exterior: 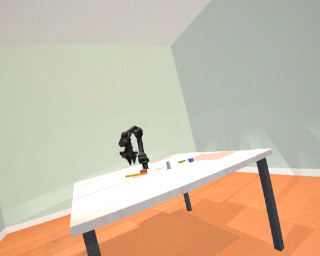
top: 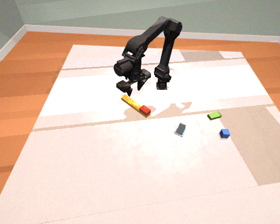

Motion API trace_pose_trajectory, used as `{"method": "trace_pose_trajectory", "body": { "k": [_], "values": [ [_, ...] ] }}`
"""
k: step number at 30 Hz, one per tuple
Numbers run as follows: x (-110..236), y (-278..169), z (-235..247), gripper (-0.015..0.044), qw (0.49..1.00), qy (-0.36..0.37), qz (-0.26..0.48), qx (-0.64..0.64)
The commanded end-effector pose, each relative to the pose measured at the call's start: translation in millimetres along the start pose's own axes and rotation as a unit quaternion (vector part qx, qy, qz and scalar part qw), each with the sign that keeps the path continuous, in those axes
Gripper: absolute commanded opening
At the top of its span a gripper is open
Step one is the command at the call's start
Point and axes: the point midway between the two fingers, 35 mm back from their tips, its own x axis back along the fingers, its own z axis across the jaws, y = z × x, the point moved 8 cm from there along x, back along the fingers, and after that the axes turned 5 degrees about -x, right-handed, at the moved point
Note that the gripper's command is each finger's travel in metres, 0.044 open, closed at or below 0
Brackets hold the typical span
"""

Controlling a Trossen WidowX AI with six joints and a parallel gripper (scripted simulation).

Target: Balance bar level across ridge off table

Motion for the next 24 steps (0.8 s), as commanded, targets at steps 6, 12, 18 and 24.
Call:
{"method": "trace_pose_trajectory", "body": {
  "k": [6,12,18,24],
  "values": [
    [-14.4,-0.7,1.4,0.0315,1.0,-0.013,-0.007,0.003],
    [-54.5,-0.1,-0.3,0.0315,1.0,-0.013,-0.007,0.003],
    [-64.2,0.1,-1.7,0.0315,1.0,-0.013,-0.007,0.003],
    [-68.0,0.1,-1.6,0.0315,1.0,-0.013,-0.007,0.003]
  ]
}}
